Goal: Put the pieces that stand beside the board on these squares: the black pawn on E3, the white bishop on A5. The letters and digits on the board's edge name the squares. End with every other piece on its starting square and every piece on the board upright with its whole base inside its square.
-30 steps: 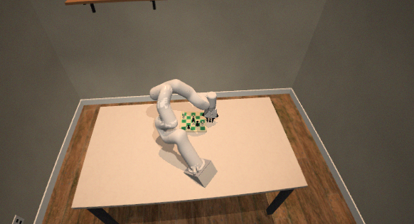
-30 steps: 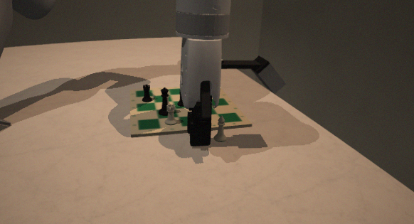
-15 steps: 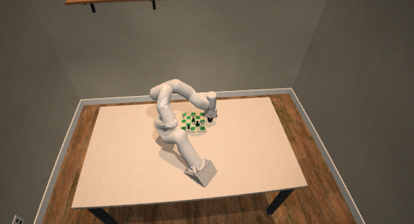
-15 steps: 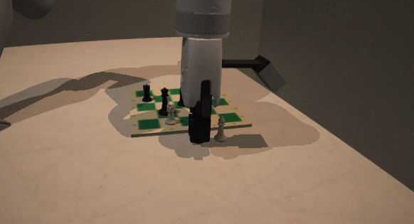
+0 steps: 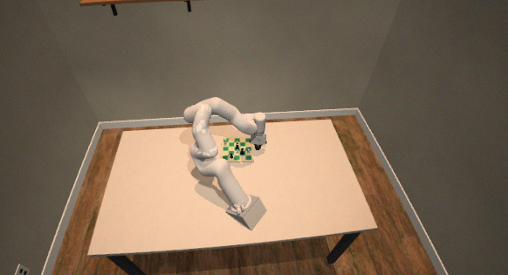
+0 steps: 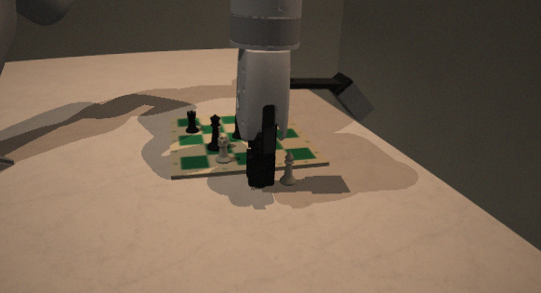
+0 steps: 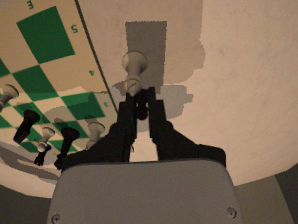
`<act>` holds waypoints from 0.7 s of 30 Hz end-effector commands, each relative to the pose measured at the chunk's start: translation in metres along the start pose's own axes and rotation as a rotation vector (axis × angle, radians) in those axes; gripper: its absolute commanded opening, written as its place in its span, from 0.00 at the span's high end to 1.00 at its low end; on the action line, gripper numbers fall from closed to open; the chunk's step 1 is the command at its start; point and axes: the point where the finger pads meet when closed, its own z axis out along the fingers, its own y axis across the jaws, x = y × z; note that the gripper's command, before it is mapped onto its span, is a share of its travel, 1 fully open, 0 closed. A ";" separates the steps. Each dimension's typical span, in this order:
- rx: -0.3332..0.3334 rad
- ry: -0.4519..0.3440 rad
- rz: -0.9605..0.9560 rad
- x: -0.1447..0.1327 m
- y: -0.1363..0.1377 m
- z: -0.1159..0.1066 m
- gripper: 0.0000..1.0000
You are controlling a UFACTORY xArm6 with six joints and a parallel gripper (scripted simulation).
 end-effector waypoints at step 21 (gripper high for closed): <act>0.000 0.001 0.000 0.000 0.000 -0.037 1.00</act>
